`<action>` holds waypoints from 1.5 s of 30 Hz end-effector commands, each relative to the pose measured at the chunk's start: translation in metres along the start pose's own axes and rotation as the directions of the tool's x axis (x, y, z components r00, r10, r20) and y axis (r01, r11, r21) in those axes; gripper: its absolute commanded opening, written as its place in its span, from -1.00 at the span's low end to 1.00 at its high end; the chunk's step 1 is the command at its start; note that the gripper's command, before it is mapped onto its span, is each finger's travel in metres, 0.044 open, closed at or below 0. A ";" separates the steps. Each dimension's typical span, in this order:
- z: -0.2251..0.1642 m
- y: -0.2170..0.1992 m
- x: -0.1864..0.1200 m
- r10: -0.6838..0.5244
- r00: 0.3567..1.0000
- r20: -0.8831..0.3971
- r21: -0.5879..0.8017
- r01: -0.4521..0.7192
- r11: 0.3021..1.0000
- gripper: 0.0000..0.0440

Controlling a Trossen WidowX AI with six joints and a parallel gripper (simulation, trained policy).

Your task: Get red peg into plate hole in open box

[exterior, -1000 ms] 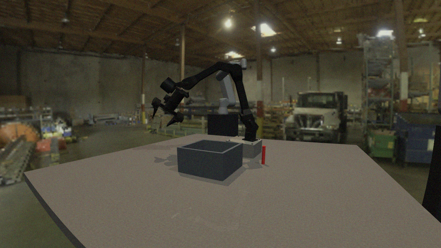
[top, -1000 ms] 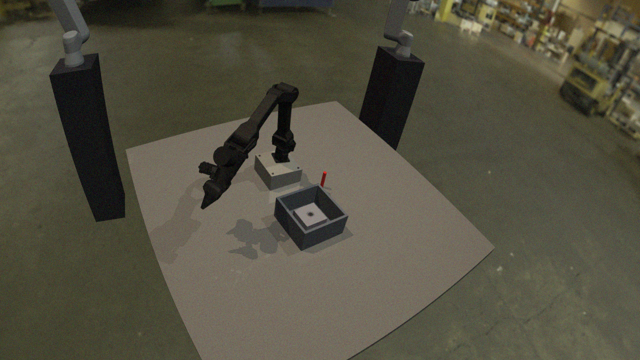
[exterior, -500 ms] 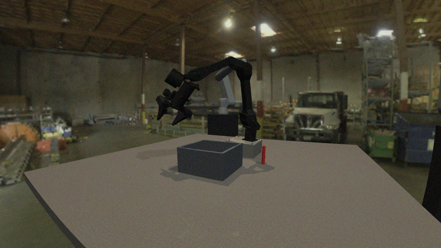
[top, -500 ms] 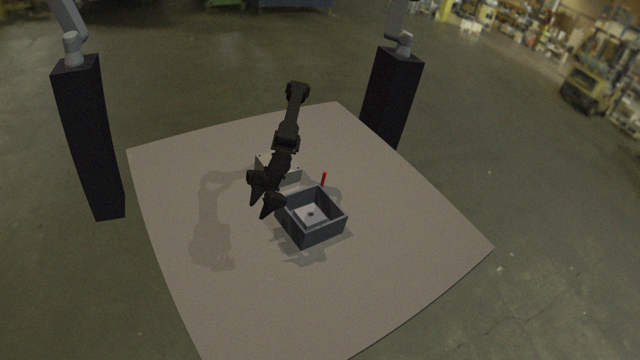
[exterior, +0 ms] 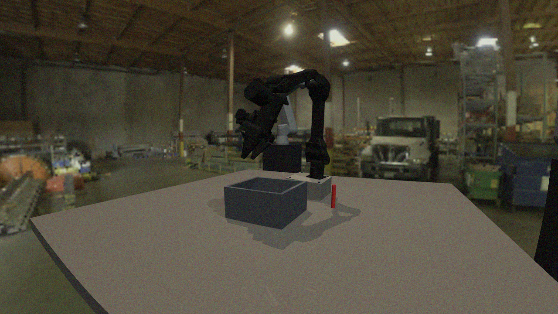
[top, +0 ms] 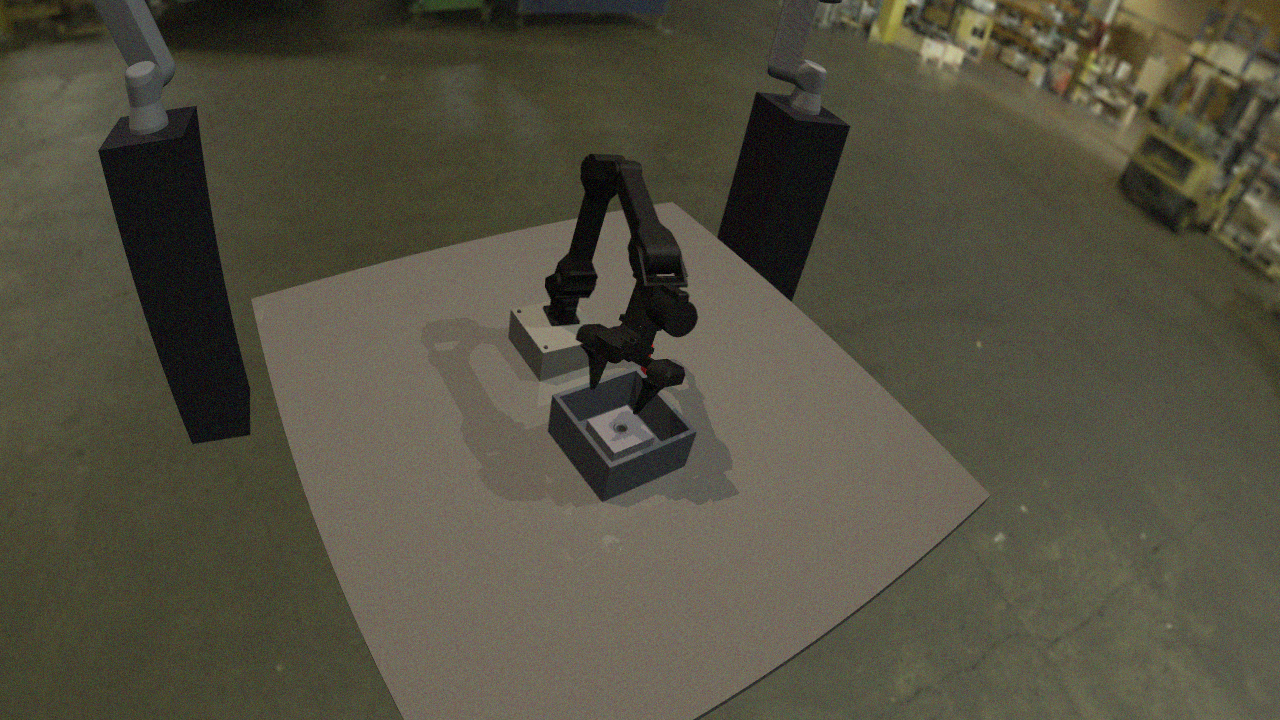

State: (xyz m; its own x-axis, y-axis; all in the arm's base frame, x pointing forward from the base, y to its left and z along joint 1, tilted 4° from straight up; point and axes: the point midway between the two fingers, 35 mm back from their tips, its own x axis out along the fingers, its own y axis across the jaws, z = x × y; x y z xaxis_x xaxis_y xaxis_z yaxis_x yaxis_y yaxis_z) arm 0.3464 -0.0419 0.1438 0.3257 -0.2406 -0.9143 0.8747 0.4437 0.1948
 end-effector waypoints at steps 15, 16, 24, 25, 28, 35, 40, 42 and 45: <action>-0.144 -0.040 -0.057 -0.134 0.967 -0.219 -0.244 0.078 0.966 1.00; -0.151 -0.044 -0.059 -0.146 0.963 -0.227 -0.254 0.087 0.963 1.00; -0.197 -0.076 -0.068 -0.248 0.930 -0.272 -0.329 0.152 0.932 1.00; -0.202 -0.080 -0.068 -0.259 0.926 -0.275 -0.338 0.159 0.928 1.00; -0.216 -0.089 -0.067 -0.286 0.917 -0.279 -0.363 0.174 0.915 1.00; -0.242 -0.103 -0.055 -0.311 0.909 -0.279 -0.409 0.180 0.894 1.00; -0.257 -0.108 -0.040 -0.308 0.911 -0.275 -0.433 0.169 0.885 1.00; -0.262 -0.110 -0.033 -0.303 0.913 -0.274 -0.441 0.161 0.883 1.00; -0.269 -0.112 -0.022 -0.290 0.918 -0.272 -0.451 0.145 0.881 1.00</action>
State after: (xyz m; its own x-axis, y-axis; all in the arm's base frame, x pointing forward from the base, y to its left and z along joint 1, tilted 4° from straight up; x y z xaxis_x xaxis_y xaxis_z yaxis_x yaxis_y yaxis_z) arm 0.1463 0.1459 0.0557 -0.0526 -0.1073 -0.9928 0.6601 0.7423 -0.1152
